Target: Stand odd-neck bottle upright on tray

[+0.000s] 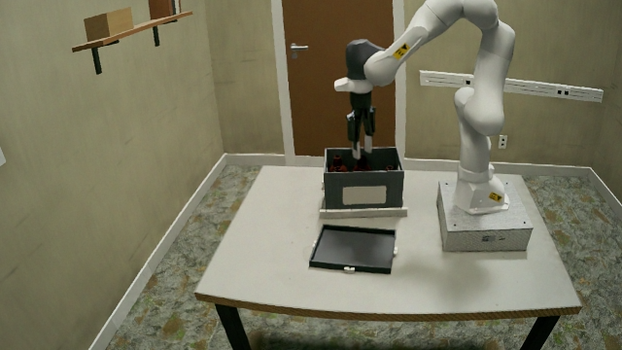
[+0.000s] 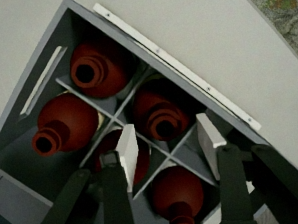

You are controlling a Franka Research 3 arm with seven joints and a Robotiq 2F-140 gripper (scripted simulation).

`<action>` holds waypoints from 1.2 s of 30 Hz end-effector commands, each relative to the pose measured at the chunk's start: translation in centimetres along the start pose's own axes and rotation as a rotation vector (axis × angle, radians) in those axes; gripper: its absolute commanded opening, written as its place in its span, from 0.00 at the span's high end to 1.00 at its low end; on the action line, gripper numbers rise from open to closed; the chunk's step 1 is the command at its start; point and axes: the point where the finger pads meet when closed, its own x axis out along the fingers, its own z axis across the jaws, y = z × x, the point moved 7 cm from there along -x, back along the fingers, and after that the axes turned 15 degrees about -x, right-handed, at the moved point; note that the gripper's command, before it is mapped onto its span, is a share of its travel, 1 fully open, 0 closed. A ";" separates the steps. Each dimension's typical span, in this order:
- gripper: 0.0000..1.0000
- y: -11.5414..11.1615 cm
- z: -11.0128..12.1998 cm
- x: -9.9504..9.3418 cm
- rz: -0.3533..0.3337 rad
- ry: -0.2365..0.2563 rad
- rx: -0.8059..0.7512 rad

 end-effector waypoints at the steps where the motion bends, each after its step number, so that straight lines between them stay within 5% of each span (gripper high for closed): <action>1: 0.56 0.1 -0.1 0.5 0.005 0.005 -0.003; 36: 0.56 0.1 -0.1 2.8 0.005 0.005 -0.003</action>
